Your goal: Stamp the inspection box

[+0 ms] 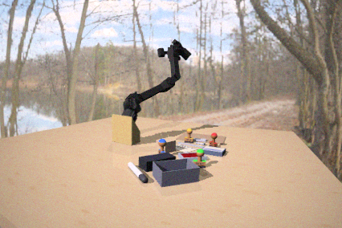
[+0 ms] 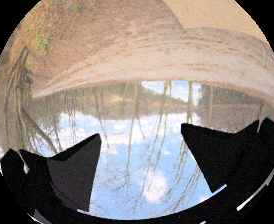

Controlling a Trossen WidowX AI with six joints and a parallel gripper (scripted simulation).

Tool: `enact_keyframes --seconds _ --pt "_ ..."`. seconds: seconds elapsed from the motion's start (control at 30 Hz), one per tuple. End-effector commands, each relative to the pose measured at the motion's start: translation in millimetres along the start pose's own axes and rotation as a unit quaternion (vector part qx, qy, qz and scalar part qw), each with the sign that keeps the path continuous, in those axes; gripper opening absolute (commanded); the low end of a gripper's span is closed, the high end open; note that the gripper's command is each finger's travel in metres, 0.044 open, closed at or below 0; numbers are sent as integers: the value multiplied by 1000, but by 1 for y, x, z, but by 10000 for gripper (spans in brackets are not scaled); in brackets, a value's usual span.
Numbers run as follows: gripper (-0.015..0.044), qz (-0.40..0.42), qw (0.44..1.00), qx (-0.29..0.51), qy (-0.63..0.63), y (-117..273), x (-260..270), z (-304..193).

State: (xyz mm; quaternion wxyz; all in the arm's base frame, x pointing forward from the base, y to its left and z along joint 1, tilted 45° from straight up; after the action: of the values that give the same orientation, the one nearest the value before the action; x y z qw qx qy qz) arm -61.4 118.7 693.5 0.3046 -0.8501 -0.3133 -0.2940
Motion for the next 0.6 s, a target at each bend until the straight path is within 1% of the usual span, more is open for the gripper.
enact_keyframes --seconds 0.0,0.1,0.2,0.4,0.57 --pt "374 0 1000 1 2 0 -1 -1" --pt "295 -3 999 20 25 -1 -9 -14" --pt "216 -7 995 61 73 0 -26 -43" --pt "211 -9 972 159 171 15 -67 -105" --pt "211 -4 940 243 239 38 -100 -152"
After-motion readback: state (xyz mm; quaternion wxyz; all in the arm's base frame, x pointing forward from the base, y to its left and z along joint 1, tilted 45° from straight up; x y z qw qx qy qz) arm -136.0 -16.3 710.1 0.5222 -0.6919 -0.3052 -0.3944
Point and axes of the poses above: the point midway between the two fingers, 35 mm back from their tips, its own y axis back along the fingers, its own x axis across the jaws, z = x × y, the point moved 2 cm from there along y, back along the fingers, and after that the axes turned 3 degrees about y, right-handed, at the moved point
